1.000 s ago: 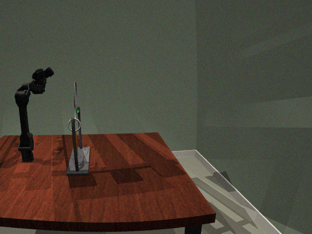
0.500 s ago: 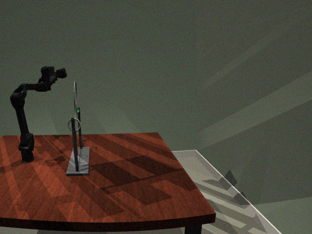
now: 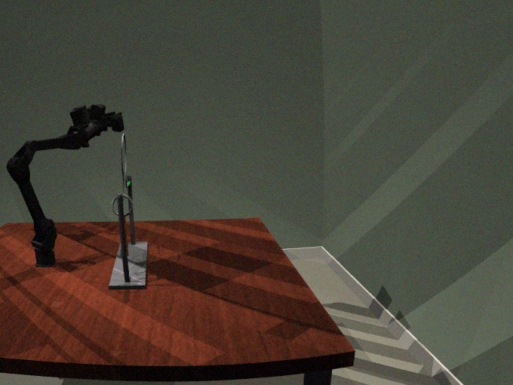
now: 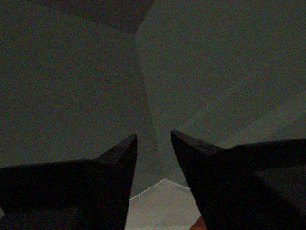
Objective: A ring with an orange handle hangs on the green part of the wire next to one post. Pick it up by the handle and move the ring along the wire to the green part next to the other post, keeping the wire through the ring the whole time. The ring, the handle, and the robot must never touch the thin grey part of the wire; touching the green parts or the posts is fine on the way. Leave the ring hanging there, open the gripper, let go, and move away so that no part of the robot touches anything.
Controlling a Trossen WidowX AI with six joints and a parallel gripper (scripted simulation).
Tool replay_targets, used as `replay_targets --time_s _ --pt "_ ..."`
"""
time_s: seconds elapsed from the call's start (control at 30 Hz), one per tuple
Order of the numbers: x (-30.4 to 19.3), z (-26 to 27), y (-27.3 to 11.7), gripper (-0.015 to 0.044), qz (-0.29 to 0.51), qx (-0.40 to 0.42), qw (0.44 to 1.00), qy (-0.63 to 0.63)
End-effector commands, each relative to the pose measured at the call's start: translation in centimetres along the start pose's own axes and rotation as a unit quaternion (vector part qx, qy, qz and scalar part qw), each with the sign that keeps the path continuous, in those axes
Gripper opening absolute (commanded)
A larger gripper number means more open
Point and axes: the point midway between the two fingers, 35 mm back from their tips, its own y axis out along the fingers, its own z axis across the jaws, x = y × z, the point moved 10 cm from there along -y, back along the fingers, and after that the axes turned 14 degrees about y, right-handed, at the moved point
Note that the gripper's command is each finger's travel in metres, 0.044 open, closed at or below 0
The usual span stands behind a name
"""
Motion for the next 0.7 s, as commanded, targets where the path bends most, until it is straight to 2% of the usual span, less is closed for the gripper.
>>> replay_targets --time_s 0.0,0.67 --pt "1.8 -2.2 -1.1 0.0160 -0.041 -0.050 0.998 0.014" --pt "10.4 -9.9 -9.3 0.0160 -0.284 -0.231 0.930 0.032"
